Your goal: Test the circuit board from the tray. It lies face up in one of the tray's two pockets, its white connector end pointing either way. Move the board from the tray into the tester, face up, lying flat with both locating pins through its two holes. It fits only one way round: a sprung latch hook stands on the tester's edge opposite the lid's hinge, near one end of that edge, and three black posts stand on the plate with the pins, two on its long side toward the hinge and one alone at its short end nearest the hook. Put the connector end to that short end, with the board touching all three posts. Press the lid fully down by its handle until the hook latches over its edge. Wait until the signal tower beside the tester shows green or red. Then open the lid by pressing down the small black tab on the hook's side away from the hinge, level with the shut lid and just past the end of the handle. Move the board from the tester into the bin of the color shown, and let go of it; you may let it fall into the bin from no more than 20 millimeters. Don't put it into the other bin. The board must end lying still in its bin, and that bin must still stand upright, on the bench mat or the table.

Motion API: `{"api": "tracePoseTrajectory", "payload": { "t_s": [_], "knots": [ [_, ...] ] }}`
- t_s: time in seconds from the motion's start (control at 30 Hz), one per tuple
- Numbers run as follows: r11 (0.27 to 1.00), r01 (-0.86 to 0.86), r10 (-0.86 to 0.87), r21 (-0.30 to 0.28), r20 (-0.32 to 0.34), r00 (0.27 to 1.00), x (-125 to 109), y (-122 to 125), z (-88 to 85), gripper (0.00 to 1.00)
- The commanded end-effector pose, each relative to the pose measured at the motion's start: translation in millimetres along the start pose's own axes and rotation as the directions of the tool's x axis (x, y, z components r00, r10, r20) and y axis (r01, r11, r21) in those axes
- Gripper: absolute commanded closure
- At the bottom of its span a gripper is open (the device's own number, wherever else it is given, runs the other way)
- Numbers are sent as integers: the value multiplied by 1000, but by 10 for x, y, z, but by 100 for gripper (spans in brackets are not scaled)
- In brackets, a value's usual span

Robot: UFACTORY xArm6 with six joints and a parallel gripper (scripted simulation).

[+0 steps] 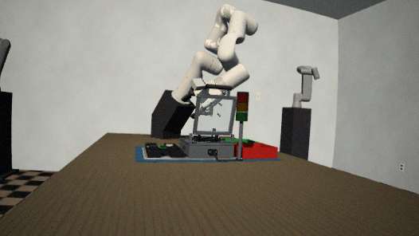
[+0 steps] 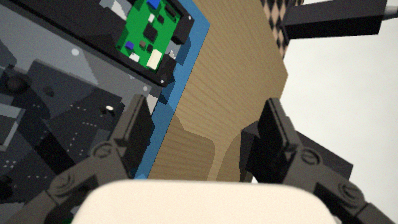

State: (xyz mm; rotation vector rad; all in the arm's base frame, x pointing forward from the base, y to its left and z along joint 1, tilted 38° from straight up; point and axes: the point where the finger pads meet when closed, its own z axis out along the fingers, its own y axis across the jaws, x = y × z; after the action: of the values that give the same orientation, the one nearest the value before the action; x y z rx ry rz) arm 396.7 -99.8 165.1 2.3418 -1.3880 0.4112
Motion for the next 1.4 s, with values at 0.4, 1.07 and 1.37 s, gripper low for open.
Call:
{"api": "tracePoseTrajectory", "payload": {
  "t_s": [0.4, 1.07, 1.37],
  "knots": [
    [1000, -2, 2, 2, -1, 1000, 9, -2, -9, 0],
    [912, -403, 409, -75, 113, 906, 71, 296, 122, 0],
    [735, -657, 678, -169, 164, 717, 97, 497, 193, 0]
  ]
}}
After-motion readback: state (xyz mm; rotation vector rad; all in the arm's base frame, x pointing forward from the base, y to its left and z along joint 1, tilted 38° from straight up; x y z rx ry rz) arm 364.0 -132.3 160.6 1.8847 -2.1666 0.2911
